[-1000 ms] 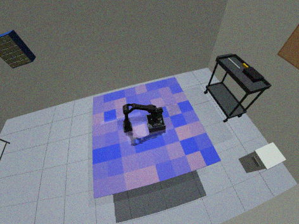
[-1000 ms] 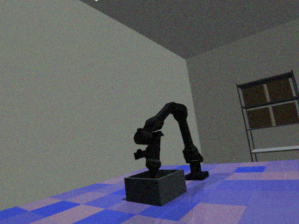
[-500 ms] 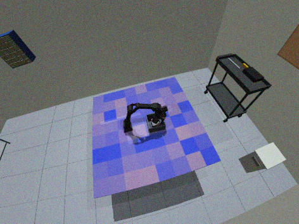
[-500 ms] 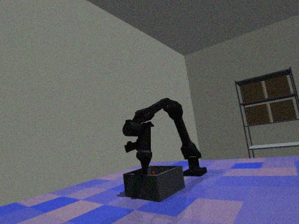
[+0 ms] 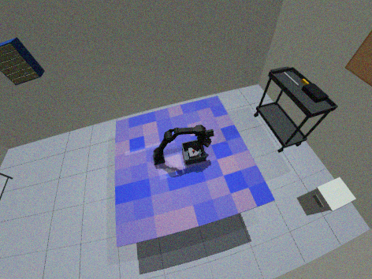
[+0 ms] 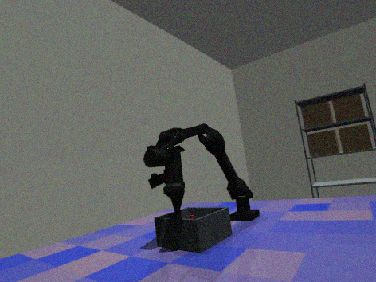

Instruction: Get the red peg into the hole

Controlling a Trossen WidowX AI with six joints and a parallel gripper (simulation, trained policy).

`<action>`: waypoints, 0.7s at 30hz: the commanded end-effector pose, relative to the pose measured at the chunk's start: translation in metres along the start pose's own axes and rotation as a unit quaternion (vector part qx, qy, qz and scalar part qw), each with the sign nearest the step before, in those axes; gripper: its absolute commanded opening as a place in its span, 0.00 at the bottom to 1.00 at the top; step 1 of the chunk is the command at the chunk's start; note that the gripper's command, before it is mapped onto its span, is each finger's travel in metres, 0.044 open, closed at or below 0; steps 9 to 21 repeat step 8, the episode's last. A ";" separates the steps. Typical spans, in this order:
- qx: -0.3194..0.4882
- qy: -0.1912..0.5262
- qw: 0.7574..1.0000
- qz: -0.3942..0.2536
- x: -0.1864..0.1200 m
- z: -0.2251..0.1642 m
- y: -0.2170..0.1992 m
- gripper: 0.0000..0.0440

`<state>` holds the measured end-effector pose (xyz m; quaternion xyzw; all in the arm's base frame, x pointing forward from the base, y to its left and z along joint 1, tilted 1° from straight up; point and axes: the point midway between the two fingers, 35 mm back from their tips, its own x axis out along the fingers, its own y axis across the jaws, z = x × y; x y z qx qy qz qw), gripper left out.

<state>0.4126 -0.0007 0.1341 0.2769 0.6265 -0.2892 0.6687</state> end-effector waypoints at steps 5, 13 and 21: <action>0.009 0.023 1.000 -0.010 -0.006 -0.002 0.010 0.60; 0.012 0.029 0.999 -0.015 -0.008 -0.004 0.014 0.62; 0.012 0.029 0.999 -0.015 -0.008 -0.004 0.014 0.62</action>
